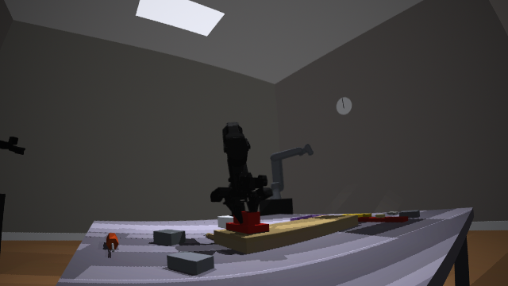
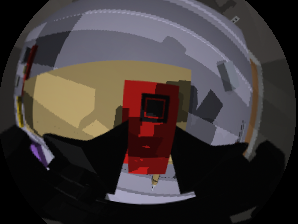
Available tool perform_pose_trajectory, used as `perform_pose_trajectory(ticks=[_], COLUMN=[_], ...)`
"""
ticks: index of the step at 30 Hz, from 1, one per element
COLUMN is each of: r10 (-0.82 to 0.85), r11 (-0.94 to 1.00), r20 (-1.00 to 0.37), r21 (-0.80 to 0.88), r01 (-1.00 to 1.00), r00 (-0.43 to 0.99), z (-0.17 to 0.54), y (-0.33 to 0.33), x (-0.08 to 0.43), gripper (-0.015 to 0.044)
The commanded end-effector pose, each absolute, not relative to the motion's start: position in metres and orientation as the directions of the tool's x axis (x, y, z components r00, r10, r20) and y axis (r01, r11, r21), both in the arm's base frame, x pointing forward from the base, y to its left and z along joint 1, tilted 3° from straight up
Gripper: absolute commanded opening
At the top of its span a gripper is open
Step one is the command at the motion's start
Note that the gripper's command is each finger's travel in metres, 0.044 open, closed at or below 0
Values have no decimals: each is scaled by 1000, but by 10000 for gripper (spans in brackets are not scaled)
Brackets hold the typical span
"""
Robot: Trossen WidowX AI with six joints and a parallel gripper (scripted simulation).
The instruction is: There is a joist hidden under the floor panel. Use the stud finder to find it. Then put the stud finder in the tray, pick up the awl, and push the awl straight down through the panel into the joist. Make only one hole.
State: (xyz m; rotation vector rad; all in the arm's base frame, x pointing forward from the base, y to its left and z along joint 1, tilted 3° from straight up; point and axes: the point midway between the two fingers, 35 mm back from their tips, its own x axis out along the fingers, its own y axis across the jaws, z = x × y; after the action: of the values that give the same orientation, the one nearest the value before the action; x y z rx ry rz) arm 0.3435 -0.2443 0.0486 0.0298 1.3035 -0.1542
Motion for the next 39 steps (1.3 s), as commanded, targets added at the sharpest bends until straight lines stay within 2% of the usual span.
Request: perform_pose_trajectory(ticks=[1, 39], r10=[-93, -88], r11=[989, 990], r20=[-962, -962], r21=[-61, -55], r01=[131, 131], r00=[256, 257], z=[48, 44], y=[-236, -178], x=[344, 352], gripper=[0, 0])
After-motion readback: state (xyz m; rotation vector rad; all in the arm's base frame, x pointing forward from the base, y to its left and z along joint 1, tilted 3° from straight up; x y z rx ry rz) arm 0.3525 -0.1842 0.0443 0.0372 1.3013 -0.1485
